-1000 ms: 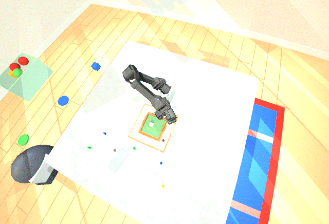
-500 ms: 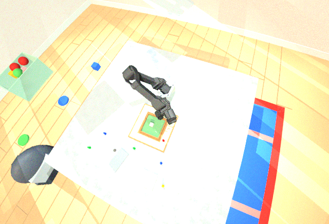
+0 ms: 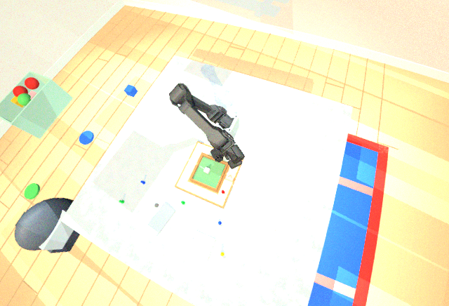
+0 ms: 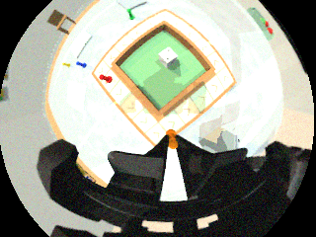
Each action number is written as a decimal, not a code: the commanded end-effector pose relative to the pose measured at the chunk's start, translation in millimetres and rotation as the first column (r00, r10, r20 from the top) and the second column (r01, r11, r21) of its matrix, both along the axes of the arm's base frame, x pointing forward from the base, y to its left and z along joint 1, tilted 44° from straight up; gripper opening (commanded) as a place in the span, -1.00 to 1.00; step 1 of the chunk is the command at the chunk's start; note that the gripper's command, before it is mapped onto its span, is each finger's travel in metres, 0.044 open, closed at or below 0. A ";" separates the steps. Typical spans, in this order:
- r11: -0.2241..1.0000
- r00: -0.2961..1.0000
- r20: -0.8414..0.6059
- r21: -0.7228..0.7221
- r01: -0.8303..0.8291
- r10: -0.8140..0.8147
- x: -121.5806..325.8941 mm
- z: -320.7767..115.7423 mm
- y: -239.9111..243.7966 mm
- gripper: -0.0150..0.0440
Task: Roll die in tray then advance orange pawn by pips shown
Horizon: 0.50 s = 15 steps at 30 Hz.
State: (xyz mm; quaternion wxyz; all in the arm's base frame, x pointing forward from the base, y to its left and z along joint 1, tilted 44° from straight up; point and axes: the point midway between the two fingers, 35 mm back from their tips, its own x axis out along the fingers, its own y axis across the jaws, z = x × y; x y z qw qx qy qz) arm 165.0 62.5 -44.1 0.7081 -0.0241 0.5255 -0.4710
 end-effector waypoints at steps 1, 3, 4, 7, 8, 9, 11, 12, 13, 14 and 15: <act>1.000 1.000 0.006 0.011 0.003 -0.004 -1.1 19.4 19.0 -0.49; 1.000 1.000 0.005 0.010 0.004 -0.004 -2.8 29.7 27.7 -0.49; 1.000 1.000 0.005 0.009 0.004 -0.004 -3.9 35.0 31.9 -0.49; 1.000 1.000 0.005 0.006 0.005 -0.005 -7.9 50.8 43.3 -0.49; 1.000 1.000 0.005 0.006 0.005 -0.005 -8.8 53.7 45.2 -0.49; 1.000 1.000 0.005 0.005 0.005 -0.005 -9.0 54.6 45.8 -0.49; 1.000 1.000 0.005 0.005 0.005 -0.005 -9.0 54.6 45.8 -0.49; 1.000 1.000 0.005 0.006 0.005 -0.005 -8.7 54.7 45.0 -0.49; 1.000 1.000 0.005 0.007 0.005 -0.005 -7.9 55.0 42.5 -0.49; 1.000 1.000 0.004 0.009 0.004 -0.004 -6.5 55.4 38.4 -0.49; 1.000 1.000 0.004 0.011 0.004 -0.004 -4.9 56.0 33.4 -0.49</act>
